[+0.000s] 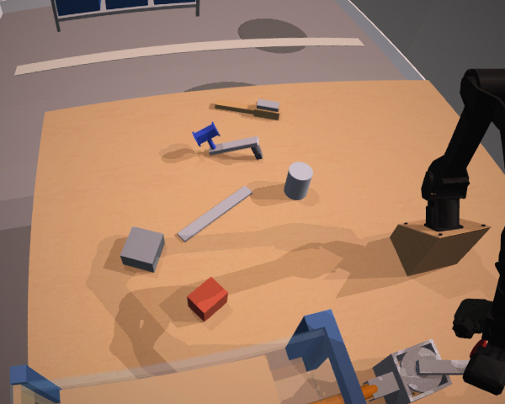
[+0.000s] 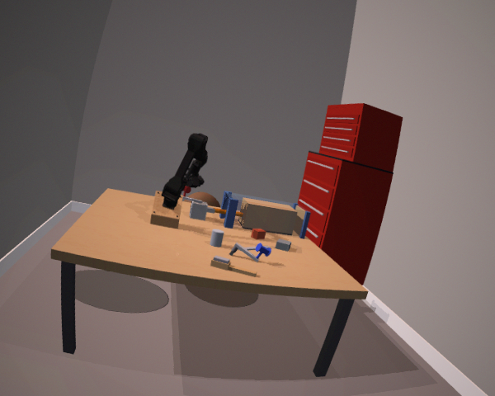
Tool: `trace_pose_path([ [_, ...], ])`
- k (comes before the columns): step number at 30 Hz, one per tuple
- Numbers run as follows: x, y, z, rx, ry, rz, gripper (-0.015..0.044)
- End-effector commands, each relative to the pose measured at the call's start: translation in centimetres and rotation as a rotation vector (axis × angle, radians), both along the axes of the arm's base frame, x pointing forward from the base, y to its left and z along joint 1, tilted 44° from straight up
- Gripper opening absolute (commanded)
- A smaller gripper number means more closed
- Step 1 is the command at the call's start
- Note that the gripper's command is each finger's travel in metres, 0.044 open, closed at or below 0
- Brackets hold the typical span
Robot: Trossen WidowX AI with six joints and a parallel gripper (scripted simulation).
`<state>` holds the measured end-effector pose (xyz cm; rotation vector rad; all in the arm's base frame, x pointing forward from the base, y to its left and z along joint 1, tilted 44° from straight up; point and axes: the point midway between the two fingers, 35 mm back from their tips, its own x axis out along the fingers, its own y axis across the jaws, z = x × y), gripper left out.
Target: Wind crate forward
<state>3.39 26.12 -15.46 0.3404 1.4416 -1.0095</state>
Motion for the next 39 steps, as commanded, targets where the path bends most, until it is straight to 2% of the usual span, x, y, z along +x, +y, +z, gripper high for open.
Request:
trace_pose_path([
  [1,0.0,-1.3,0.5,-0.032,-0.007,-0.004,0.0000],
  [39,1.5,-5.4,4.4,-0.037,-0.008,-0.004,0.0000],
])
